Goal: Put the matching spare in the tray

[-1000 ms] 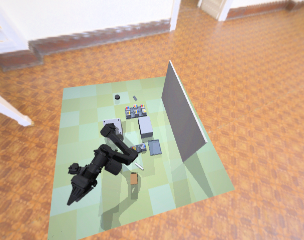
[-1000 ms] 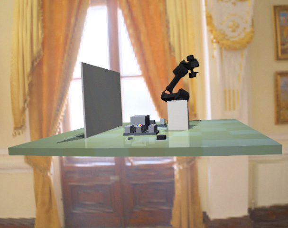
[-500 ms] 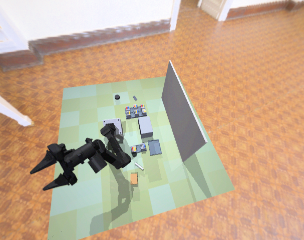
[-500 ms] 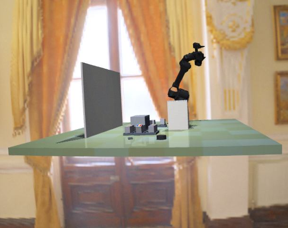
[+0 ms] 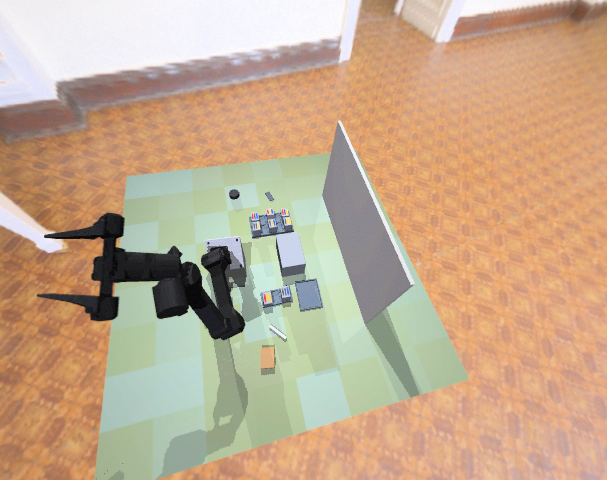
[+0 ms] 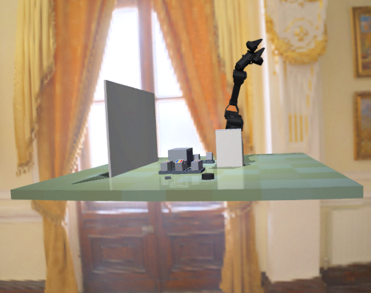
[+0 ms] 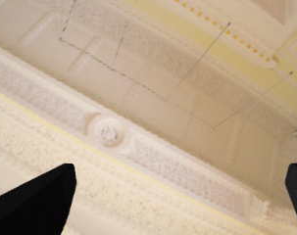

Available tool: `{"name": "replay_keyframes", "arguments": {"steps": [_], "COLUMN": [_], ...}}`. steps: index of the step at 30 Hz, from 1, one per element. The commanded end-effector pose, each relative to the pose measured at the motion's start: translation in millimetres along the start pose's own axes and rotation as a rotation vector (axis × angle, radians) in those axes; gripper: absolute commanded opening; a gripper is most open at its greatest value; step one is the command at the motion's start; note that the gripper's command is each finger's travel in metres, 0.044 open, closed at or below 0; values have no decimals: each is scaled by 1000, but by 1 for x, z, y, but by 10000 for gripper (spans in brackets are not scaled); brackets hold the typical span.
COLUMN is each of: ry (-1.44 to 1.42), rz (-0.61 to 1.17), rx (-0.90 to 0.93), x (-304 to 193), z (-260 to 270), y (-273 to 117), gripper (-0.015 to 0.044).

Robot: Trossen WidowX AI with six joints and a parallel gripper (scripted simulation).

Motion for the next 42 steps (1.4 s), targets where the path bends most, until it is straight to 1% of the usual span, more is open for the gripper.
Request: {"name": "replay_keyframes", "arguments": {"steps": [1,6,12,18,22,30,31,34,42], "ry": [174,363,478,632,685,834,858,962,1159], "rz": [94,237,352,562,652,891,933,1138,1765], "rx": [179,361,474,642,686,770,783,831,867], "x": [-16,-35,-49,-74,-83,-102,-104,-115,-135], "z": [41,90,120,164,178,206,210,228,261], "y": [1,-10,-23,-55,-73,-110,-115,-144,-232], "gripper": [440,440,440,440,440,440,440,440,440]}}
Point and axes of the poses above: the point midway between the two fingers, 35 mm back from their tips, its own y axis out along the fingers, its own z axis across the jaws, x = y × z, the point moved 9 cm from there along -y, back along the fingers, and after that the axes turned 10 degrees about y, right-handed, at the moved point
